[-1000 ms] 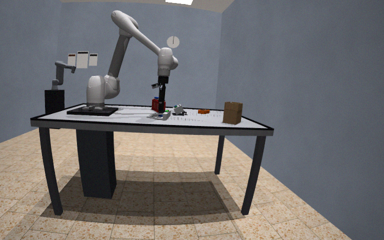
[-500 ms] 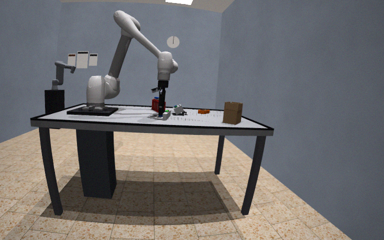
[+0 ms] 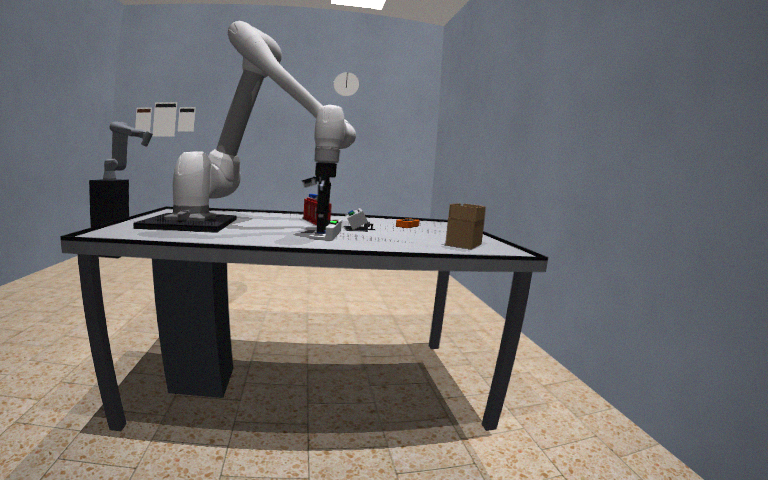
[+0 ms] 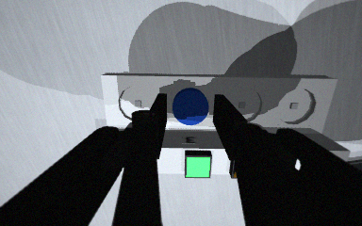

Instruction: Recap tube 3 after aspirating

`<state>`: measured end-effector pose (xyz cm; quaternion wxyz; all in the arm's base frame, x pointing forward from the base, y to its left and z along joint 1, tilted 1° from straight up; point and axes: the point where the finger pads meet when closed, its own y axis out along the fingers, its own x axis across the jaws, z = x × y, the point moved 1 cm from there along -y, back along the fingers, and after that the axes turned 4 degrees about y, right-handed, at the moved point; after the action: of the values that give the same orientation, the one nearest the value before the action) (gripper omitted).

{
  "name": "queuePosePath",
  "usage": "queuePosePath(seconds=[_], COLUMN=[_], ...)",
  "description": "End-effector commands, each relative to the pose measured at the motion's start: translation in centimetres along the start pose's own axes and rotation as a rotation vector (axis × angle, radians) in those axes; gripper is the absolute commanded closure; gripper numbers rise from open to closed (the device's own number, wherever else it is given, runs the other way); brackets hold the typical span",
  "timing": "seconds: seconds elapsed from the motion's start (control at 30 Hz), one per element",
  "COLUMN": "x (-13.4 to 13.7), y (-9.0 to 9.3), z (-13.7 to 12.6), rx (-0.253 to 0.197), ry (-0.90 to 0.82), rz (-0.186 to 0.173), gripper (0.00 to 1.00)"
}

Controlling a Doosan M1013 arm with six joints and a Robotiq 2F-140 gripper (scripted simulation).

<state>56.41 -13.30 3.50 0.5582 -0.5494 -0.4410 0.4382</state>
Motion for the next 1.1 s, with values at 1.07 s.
queuePosePath(seconds=[1.07], x=[0.1], y=[-4.5], z=[-0.3], rx=[-0.006], ry=[-0.001], rz=[-0.002], gripper=[0.7])
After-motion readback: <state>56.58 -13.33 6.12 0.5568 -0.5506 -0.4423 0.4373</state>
